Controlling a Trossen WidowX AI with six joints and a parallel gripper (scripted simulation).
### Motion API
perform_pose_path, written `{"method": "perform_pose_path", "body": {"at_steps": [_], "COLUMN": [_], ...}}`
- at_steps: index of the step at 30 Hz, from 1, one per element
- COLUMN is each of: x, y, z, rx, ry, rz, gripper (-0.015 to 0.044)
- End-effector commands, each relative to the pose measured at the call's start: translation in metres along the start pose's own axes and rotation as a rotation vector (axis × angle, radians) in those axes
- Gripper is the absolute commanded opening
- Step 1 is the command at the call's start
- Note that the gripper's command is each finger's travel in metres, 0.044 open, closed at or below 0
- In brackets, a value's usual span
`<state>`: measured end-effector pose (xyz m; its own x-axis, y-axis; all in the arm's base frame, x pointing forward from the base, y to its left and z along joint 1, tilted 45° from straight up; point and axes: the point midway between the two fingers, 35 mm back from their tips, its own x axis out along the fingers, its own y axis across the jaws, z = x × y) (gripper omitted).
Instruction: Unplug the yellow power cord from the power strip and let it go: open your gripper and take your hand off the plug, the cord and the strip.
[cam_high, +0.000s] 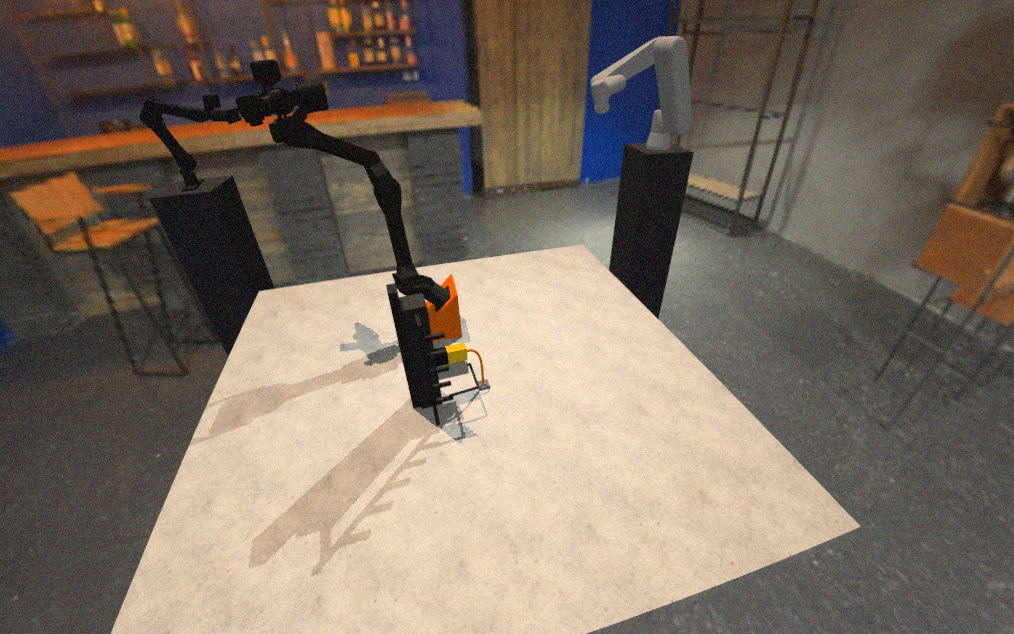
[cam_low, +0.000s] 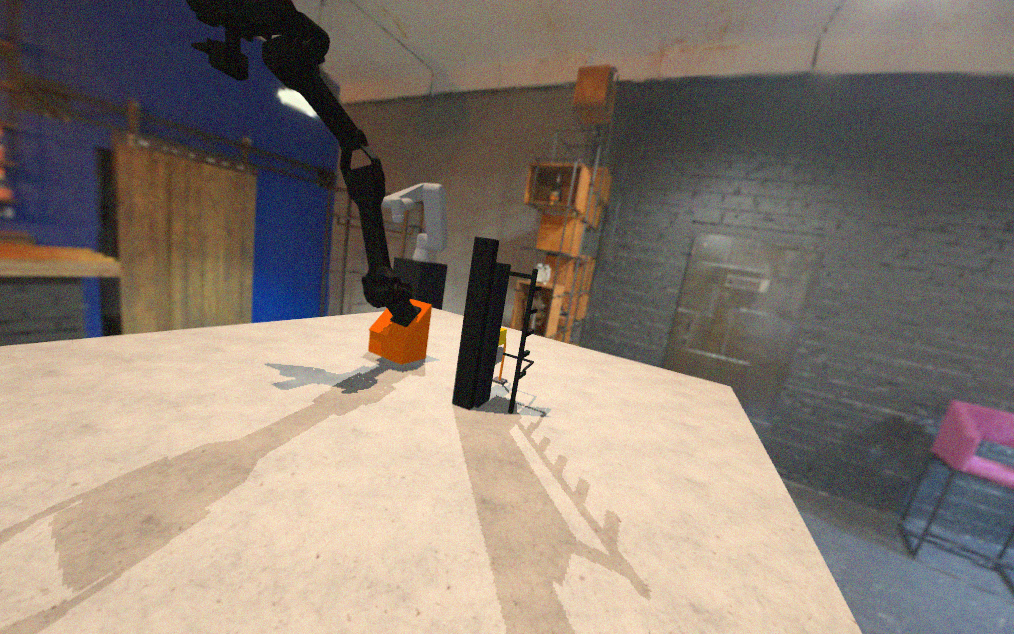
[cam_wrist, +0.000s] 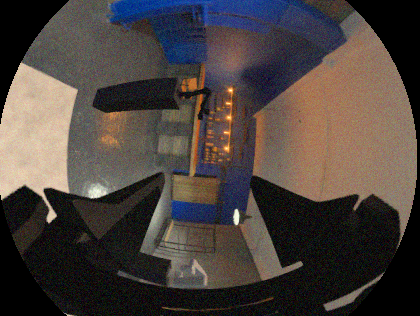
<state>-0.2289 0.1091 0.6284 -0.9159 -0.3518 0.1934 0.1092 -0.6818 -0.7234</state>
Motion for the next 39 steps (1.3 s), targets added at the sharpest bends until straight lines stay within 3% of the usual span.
{"method": "perform_pose_path", "body": {"at_steps": [1,9,16,23,31,39], "x": [0.0,0.008,-0.014,-0.068,-0.163,-0.282], "y": [0.0,0.035,0.084,0.136,0.191,0.238], "z": [0.001,0.083,0.178,0.26,0.325,0.351], "rx": [-0.001,-0.08,-0.149,-0.195,-0.229,-0.254], "ry": [-0.002,-0.177,-0.422,-0.696,-1.026,-1.364], "rz": [0.0,0.018,0.044,0.082,0.147,0.24], "gripper": [0.0374,0.0164,0.016,0.016,0.016,0.016]}}
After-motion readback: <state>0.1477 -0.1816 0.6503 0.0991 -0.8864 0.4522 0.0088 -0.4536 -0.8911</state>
